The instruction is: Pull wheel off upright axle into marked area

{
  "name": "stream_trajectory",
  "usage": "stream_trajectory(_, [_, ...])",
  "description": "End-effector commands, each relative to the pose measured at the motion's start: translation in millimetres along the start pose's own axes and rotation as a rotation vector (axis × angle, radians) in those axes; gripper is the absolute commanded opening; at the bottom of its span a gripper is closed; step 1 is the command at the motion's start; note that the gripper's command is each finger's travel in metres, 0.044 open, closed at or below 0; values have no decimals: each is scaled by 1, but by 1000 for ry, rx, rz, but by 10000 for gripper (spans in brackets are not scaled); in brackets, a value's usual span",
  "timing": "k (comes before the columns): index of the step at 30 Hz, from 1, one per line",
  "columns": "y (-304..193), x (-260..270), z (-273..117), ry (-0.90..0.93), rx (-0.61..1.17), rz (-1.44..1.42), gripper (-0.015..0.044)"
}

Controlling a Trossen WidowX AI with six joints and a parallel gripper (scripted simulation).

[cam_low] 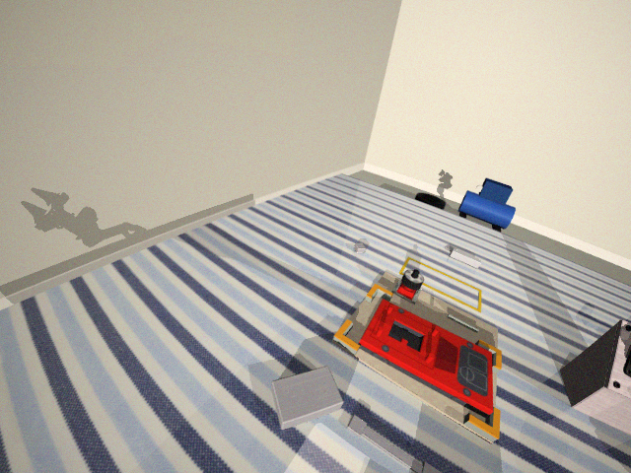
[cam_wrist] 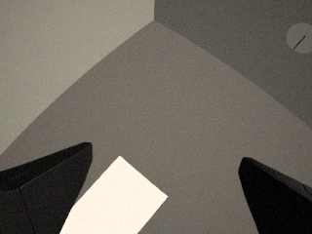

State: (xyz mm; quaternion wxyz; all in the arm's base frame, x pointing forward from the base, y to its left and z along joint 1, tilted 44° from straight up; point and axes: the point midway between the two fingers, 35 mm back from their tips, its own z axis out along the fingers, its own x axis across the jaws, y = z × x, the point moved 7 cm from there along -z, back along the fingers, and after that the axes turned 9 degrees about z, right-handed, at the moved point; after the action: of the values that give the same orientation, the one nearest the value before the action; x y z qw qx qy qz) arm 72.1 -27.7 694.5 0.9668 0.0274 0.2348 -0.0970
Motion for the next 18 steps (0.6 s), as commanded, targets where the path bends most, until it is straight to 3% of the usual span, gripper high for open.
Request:
stream_trajectory(1, [0,-1,0,-3,1,-4,374])
stream_trajectory(4, [1,-12,-3,-40,11,-61,300])
stream_trajectory(18, [56,-112,-51,-439,106,-694,300])
